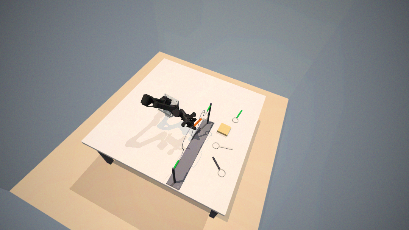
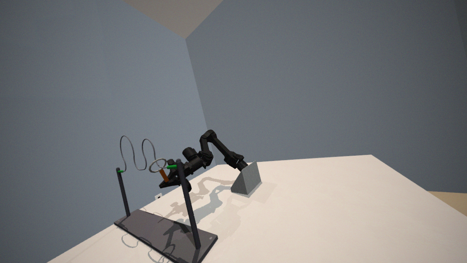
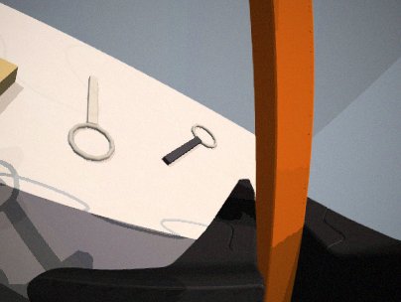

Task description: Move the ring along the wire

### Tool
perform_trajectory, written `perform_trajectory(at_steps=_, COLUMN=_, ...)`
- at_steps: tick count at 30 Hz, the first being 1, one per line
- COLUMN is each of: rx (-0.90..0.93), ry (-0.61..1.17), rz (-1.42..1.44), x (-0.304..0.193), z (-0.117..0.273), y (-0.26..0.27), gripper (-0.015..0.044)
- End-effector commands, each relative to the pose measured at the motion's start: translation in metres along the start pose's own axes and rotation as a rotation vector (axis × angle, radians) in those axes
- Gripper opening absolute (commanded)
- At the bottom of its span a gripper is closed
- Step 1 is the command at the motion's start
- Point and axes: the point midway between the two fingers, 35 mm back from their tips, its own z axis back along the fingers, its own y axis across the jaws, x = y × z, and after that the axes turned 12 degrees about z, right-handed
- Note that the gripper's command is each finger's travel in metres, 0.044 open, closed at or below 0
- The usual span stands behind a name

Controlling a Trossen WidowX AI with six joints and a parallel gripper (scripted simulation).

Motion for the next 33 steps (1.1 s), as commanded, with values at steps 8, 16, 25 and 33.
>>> perform_trajectory(at_steps=8, rx=0.112, ry=0.009, rz=-0.225, x=0.012, z=0.009, y=0.040, gripper=-0.0150)
perform_trajectory(at_steps=16, rx=0.181, ry=0.015, rz=-0.374, x=0.026, z=0.016, y=0.063, gripper=-0.0150)
perform_trajectory(at_steps=25, rx=0.240, ry=0.020, rz=-0.501, x=0.042, z=0.024, y=0.082, gripper=-0.0150)
perform_trajectory(at_steps=33, rx=0.273, ry=0.022, rz=-0.573, x=0.054, z=0.030, y=0.093, gripper=-0.0150)
